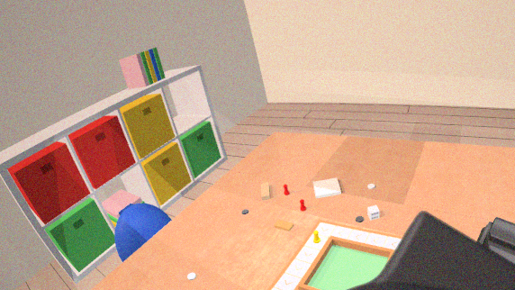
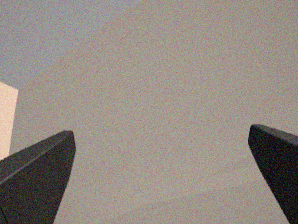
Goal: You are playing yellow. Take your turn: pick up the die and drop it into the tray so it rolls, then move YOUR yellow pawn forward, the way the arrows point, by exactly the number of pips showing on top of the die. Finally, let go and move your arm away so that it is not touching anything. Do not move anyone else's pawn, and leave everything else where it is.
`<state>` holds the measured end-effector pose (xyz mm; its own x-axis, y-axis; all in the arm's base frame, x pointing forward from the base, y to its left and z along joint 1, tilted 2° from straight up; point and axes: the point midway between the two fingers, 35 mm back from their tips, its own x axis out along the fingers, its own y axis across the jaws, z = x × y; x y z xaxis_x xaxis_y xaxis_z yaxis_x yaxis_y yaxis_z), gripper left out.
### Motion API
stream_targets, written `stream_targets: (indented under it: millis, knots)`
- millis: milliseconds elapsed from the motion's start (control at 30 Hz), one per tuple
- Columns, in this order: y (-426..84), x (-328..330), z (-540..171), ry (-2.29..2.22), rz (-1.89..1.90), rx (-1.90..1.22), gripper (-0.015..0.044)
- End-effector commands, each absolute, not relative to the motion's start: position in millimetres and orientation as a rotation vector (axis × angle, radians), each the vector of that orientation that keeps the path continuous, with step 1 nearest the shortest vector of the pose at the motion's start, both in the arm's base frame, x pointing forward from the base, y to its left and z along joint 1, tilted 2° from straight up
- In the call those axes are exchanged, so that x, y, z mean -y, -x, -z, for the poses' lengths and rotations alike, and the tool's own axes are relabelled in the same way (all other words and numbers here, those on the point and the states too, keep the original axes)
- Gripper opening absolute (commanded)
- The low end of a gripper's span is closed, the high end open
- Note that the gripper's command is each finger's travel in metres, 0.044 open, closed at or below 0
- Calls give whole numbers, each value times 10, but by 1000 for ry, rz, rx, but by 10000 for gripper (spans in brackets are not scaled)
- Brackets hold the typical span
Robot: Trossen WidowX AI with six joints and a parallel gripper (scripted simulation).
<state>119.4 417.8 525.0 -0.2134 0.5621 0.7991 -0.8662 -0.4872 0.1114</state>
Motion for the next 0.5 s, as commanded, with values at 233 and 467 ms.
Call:
stream_targets:
  millis: [233,467]
  knots:
    - [-590,-3462,-5880,-1179,-1974,623,275]
    - [-58,-2511,-6368,-1377,-2097,813,275]
